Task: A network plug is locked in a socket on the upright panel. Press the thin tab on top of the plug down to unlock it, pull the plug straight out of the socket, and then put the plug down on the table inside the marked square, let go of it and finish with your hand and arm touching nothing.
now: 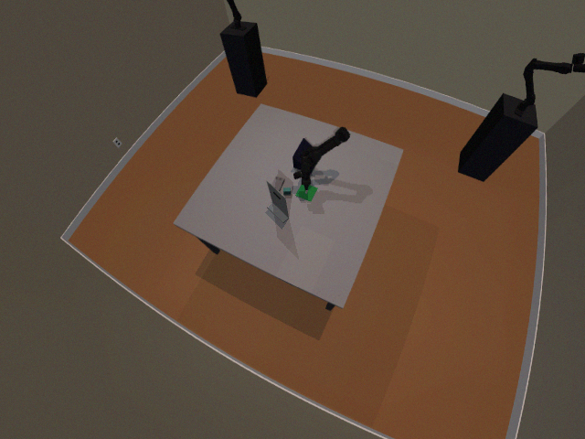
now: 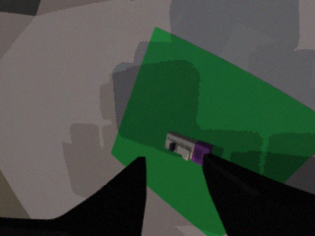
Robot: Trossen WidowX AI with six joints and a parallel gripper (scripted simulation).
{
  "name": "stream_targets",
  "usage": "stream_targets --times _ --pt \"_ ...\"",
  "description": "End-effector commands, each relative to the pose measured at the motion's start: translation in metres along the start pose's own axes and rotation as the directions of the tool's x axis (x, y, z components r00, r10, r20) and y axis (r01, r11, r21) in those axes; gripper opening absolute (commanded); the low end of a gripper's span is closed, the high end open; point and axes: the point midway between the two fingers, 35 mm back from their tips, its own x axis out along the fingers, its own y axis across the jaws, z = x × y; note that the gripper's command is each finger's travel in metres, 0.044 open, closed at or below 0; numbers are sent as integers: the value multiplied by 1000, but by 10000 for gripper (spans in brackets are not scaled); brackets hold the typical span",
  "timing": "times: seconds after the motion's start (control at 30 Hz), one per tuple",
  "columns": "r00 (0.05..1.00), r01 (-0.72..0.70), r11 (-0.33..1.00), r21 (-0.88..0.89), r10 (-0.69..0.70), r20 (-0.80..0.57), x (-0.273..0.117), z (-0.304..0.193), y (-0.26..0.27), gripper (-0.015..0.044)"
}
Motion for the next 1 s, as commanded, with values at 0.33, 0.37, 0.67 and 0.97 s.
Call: stream_targets --times 0.33,0.37,0.67,0.97 --pt "1000 -6 1000 -5 6 -3 -12 -1 1 156" --pt "1000 -7 1000 -5 7 -3 -12 -1 1 156" --pt "1000 2 1000 -7 -2 3 -17 1 4 156" --pt "1000 11 1000 -8 -11 9 -22 4 7 156"
